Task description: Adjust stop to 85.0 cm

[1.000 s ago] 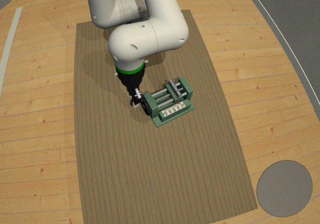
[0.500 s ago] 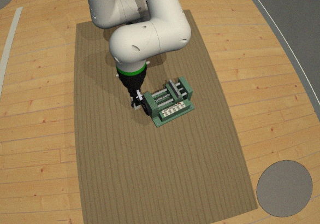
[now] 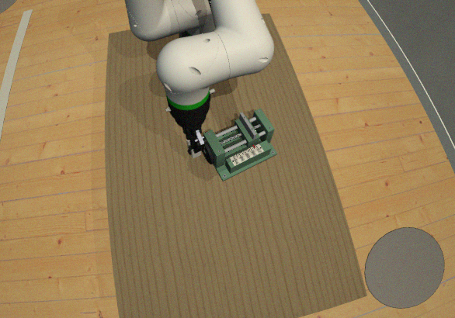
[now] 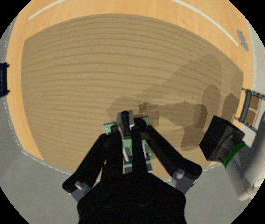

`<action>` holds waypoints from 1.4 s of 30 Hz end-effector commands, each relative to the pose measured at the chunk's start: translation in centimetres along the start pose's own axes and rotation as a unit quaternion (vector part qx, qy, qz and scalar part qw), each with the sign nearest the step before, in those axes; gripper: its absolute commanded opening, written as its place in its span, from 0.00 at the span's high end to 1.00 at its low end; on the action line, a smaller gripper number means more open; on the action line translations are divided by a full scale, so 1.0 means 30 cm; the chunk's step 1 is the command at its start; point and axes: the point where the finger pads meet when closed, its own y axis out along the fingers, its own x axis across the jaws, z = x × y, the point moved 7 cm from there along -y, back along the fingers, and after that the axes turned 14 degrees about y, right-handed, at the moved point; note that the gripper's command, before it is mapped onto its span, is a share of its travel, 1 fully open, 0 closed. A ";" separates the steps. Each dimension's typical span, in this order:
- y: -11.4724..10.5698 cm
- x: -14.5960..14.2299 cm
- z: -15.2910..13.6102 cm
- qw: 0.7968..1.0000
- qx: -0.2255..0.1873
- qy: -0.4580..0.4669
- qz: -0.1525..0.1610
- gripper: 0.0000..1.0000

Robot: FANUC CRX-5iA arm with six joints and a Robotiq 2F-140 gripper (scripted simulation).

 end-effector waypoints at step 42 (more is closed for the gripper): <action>0.000 -0.018 -0.004 1.000 0.000 0.000 0.000 0.96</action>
